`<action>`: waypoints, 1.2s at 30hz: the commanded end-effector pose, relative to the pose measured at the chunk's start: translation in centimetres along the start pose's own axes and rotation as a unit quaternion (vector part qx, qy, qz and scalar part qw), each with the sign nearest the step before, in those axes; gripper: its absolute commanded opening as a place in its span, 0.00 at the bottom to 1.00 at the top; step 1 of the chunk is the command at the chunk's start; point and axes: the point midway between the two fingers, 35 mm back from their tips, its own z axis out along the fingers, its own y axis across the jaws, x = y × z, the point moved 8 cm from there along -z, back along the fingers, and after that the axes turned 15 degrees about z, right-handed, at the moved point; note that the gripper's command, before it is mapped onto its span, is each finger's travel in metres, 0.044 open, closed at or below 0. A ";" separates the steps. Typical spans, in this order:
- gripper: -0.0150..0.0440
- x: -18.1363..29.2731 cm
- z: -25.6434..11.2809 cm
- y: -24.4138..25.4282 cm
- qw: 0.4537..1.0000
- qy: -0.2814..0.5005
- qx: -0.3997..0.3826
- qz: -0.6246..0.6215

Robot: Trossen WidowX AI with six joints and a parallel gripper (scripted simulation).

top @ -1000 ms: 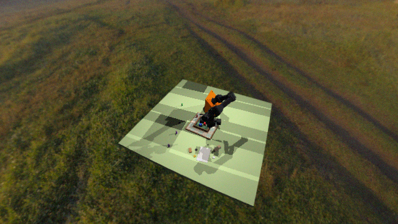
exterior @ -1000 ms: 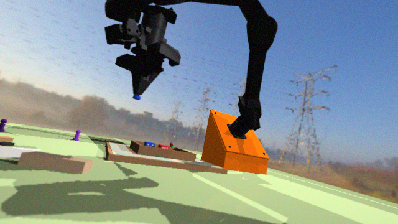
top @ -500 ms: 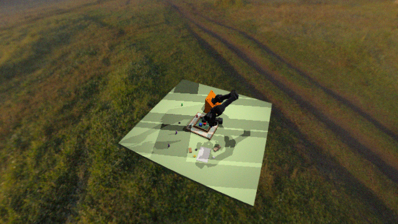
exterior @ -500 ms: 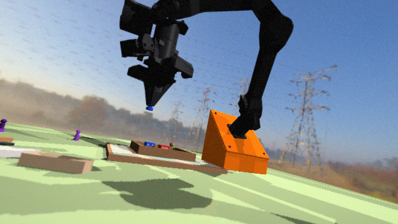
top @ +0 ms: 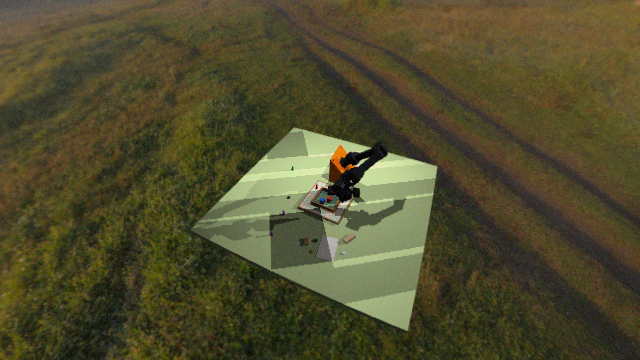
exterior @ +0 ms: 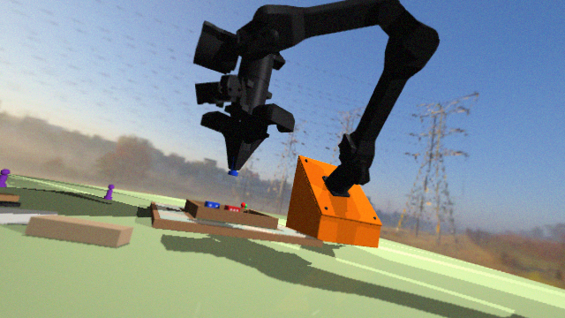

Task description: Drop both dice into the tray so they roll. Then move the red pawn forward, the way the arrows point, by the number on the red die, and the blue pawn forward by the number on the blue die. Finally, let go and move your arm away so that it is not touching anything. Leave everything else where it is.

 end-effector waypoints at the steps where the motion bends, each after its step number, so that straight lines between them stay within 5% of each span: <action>1: 0.25 1.3 0.7 0.2 1.000 0.001 -0.002 0.002; 18: 0.25 6.5 3.3 0.0 1.000 0.002 -0.004 0.003; 36: 0.25 6.6 6.9 0.0 1.000 0.002 -0.005 0.003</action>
